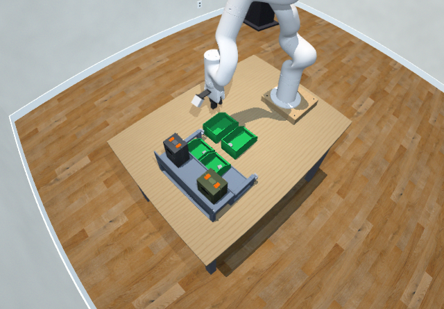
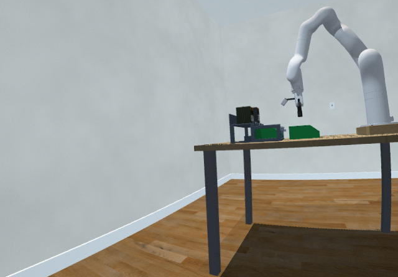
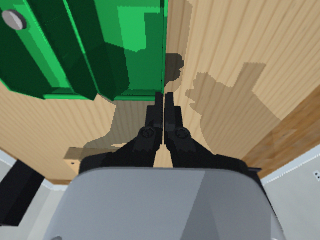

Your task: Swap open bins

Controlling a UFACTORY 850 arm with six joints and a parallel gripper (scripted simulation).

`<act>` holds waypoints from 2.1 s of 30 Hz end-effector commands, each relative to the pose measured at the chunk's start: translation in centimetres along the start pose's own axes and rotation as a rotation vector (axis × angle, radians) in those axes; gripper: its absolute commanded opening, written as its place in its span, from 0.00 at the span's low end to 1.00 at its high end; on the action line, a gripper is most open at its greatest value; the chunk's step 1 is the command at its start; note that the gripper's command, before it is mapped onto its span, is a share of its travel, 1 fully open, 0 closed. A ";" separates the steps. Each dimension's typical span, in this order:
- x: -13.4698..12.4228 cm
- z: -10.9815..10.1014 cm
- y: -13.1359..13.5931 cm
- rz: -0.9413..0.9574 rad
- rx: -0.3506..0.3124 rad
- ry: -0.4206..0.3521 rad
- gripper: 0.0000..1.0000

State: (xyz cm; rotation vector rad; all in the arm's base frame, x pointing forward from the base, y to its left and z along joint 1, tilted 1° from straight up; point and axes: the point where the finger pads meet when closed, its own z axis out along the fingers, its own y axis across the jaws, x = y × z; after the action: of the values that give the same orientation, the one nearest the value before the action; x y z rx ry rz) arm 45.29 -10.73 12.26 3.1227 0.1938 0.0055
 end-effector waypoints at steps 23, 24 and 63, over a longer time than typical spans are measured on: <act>0.4 -0.3 -3.2 -0.692 -0.005 0.000 0.00; 0.5 -0.3 -3.6 -0.730 -0.008 -0.002 0.00; 0.0 -1.1 -13.5 -2.329 -0.104 -0.066 0.00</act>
State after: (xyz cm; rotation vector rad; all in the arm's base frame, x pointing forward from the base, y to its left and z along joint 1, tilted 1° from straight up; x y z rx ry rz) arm 43.66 2.26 13.05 1.3427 2.7032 -0.1122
